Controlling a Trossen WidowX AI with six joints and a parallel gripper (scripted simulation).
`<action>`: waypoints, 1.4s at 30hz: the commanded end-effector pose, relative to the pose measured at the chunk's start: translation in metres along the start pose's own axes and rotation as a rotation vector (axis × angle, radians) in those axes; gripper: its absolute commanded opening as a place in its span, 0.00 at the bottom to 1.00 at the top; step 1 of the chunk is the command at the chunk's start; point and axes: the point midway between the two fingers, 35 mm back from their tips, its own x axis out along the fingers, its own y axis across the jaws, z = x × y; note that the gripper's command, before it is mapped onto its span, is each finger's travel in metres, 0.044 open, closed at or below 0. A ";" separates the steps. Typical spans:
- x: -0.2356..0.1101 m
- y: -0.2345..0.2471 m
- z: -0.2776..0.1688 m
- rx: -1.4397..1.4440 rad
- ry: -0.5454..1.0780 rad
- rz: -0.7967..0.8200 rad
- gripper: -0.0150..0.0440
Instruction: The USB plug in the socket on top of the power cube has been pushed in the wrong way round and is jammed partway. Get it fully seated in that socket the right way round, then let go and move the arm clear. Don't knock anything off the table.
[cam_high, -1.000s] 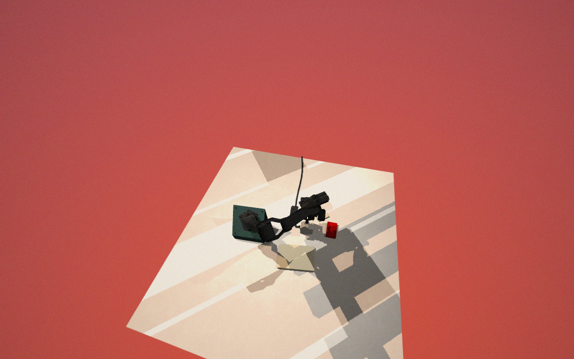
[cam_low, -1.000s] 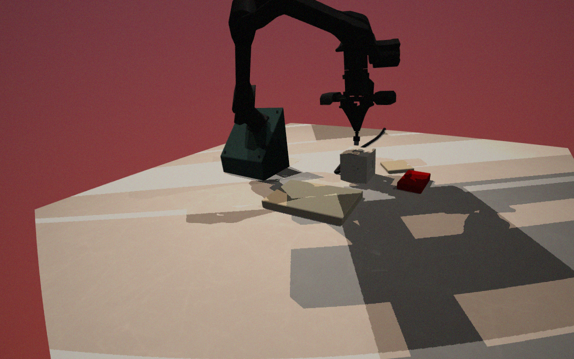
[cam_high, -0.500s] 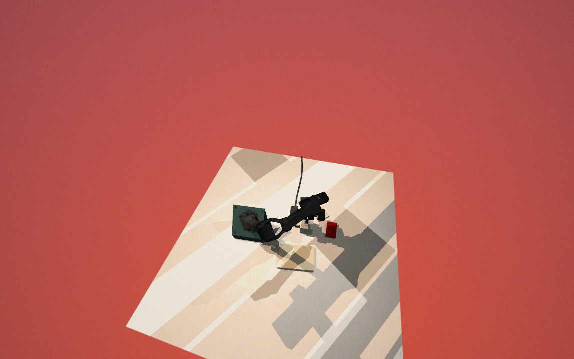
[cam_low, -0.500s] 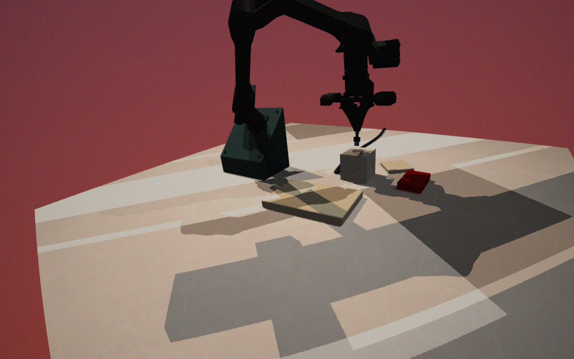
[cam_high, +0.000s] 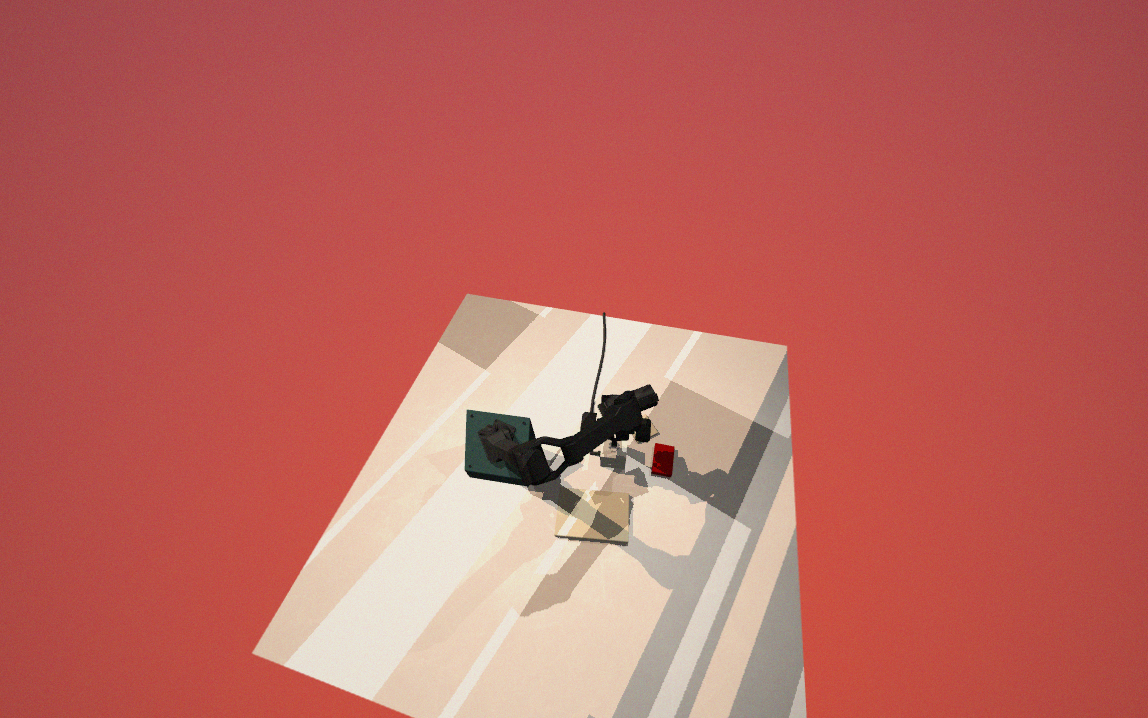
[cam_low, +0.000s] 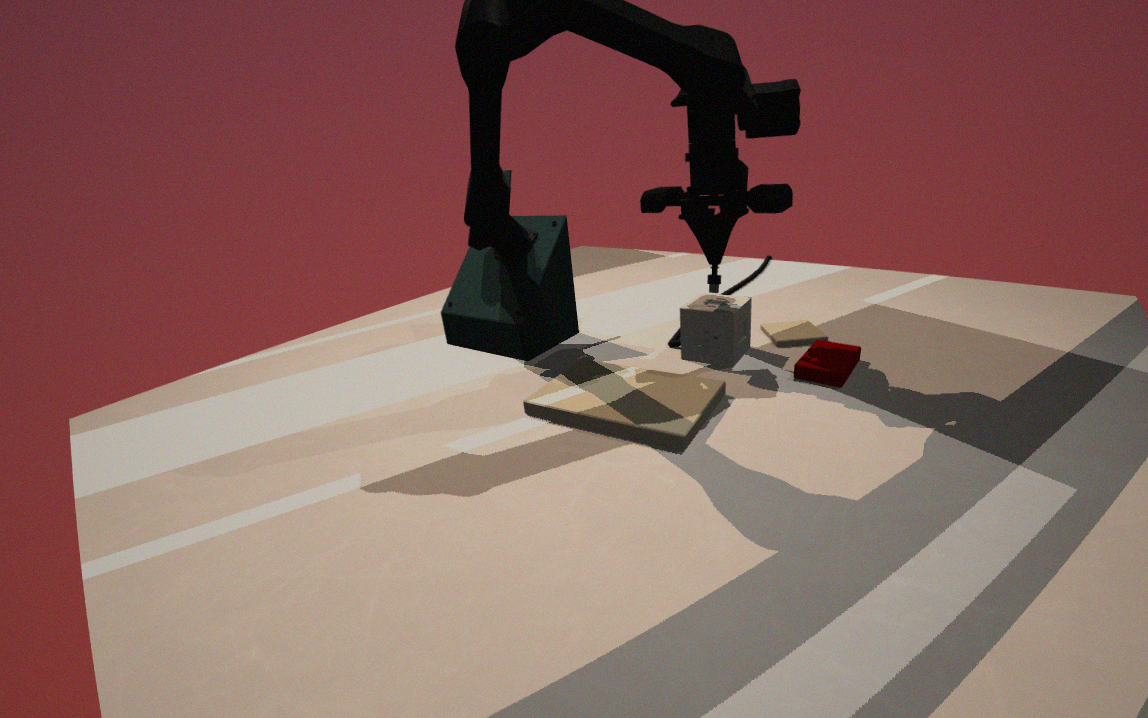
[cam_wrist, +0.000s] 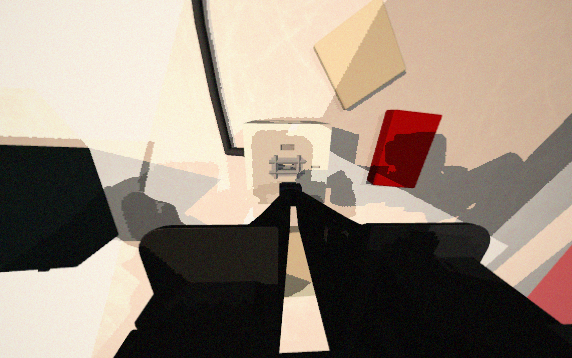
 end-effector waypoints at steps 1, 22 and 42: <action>0.000 0.001 0.001 -0.003 -0.007 0.002 0.25; 0.003 0.000 0.002 -0.005 -0.022 0.002 0.25; 0.005 0.000 0.003 -0.008 -0.036 0.002 0.25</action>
